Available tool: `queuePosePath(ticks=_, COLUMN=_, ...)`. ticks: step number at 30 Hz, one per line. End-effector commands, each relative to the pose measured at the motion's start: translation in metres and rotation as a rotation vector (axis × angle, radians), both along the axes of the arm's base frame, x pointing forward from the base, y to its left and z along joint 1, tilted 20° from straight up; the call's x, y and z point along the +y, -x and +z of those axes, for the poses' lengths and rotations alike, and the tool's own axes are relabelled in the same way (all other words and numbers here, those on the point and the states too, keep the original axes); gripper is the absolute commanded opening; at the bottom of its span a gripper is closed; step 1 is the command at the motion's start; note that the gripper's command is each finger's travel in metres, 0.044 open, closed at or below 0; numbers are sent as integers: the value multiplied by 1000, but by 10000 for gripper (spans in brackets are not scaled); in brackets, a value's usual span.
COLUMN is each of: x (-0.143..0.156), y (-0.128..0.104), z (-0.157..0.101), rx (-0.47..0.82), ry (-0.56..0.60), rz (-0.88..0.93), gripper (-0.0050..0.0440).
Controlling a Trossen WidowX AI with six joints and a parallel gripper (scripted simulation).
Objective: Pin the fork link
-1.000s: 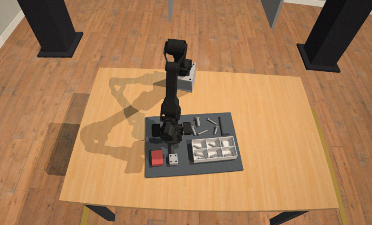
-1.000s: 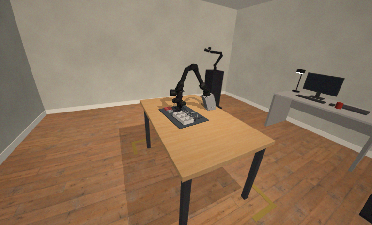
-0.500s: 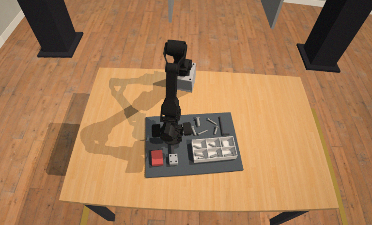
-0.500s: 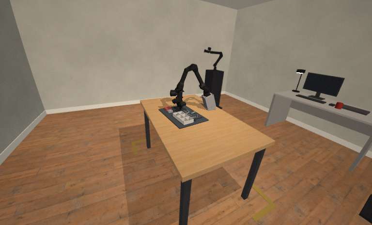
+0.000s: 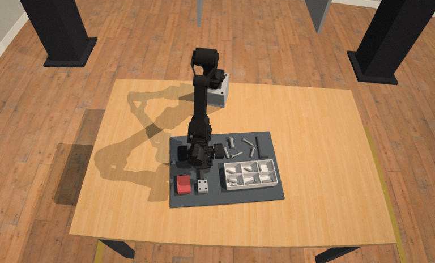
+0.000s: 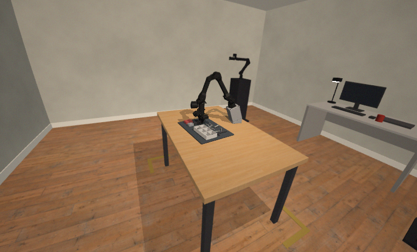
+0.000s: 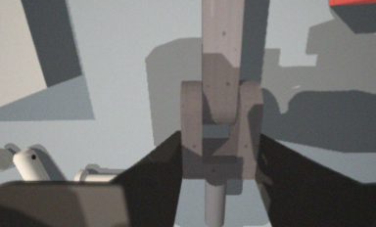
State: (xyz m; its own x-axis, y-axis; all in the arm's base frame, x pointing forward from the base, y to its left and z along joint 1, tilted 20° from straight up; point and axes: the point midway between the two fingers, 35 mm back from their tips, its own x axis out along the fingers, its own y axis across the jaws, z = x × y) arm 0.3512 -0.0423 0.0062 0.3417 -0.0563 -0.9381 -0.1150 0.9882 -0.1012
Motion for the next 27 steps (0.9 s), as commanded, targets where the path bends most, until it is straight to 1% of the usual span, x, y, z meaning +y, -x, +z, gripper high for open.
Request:
queuePosePath(ticks=1, x=-1, y=-3, z=2, rx=-14, ry=5, rz=3, gripper=-50)
queuePosePath(ticks=27, x=-2, y=-5, z=0, rx=-20, ry=5, rz=3, gripper=-50)
